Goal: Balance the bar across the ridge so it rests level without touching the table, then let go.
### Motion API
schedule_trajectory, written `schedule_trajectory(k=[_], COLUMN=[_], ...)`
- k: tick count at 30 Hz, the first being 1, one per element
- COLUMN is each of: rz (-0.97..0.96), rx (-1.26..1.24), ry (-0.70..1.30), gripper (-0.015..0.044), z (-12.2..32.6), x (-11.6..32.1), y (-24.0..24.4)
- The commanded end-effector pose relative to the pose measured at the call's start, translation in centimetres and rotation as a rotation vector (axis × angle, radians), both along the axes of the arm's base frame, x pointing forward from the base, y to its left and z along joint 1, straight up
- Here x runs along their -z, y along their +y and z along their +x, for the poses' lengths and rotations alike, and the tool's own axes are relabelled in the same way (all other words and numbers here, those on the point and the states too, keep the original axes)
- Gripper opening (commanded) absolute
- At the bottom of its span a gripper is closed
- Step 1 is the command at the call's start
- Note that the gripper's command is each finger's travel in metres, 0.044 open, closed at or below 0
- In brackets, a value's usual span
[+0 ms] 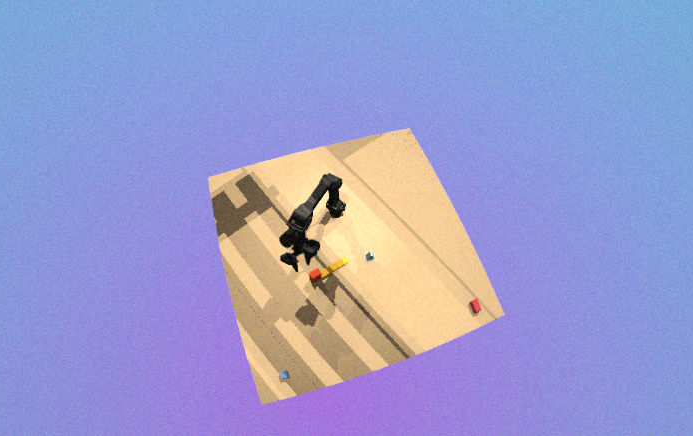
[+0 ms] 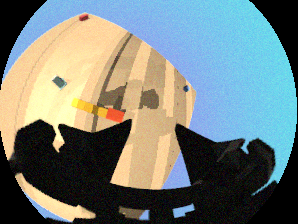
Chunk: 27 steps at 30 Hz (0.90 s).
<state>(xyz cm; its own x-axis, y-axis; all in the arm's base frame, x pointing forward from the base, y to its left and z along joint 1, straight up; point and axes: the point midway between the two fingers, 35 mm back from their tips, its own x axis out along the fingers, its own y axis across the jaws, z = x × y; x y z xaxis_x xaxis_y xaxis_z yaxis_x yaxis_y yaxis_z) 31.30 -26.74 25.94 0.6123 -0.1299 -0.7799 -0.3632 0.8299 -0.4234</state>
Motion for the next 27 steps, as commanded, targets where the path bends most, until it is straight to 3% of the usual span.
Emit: schedule_trajectory(k=[1, 27], rz=[-0.051, -0.306], rx=[-0.122, -1.058], ry=[0.092, 0.573], gripper=[0.0315, 0.0315], z=[0.4, -0.2], x=[1.3, 6.6], y=[1.4, 10.5])
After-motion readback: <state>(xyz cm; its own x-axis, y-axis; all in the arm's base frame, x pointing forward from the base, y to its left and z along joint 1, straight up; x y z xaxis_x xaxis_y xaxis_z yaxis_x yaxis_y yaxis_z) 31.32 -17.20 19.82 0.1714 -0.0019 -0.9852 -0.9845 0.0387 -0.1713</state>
